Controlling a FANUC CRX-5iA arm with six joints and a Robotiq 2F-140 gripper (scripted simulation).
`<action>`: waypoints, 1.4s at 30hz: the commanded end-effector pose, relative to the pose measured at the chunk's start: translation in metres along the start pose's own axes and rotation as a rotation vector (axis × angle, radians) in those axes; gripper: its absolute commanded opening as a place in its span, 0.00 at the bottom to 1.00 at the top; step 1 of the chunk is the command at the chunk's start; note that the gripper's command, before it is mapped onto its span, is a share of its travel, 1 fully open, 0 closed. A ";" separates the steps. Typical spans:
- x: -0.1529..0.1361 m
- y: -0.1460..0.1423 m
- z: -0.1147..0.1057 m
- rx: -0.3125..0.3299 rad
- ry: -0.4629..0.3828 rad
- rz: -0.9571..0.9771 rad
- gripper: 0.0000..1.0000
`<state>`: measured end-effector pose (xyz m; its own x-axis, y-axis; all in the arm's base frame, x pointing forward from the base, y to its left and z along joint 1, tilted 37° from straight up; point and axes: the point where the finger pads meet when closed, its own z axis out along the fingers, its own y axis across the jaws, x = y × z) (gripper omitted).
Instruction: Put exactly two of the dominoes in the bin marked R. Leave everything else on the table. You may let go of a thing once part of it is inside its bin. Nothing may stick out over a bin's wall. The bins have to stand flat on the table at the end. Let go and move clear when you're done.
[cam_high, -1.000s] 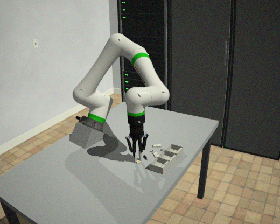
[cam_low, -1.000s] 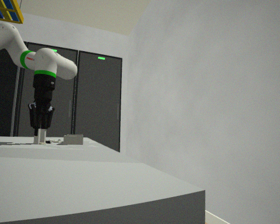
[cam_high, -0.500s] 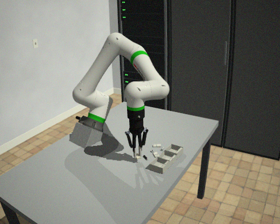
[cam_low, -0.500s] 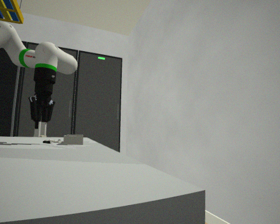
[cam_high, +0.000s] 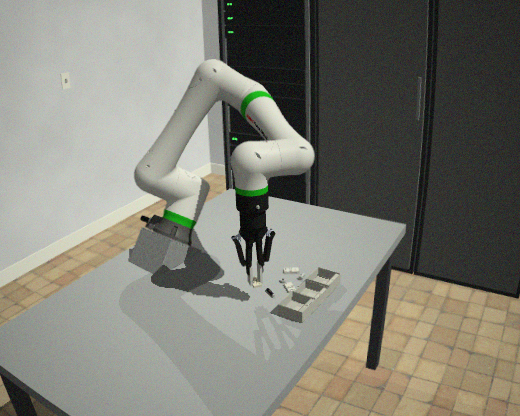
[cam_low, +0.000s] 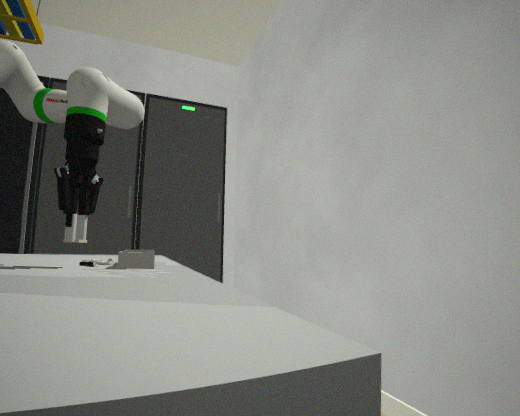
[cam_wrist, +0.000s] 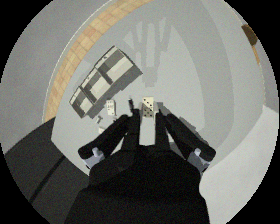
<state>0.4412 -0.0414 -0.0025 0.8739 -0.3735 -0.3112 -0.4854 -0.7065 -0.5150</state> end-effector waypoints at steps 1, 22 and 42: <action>0.000 0.000 0.000 0.000 0.000 0.000 0.13; 0.027 -0.073 0.000 0.000 0.000 0.000 0.13; 0.057 -0.154 0.000 0.012 0.004 0.522 0.13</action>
<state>0.5558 0.0399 0.0545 0.6226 -0.6155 -0.4832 -0.7825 -0.4983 -0.3735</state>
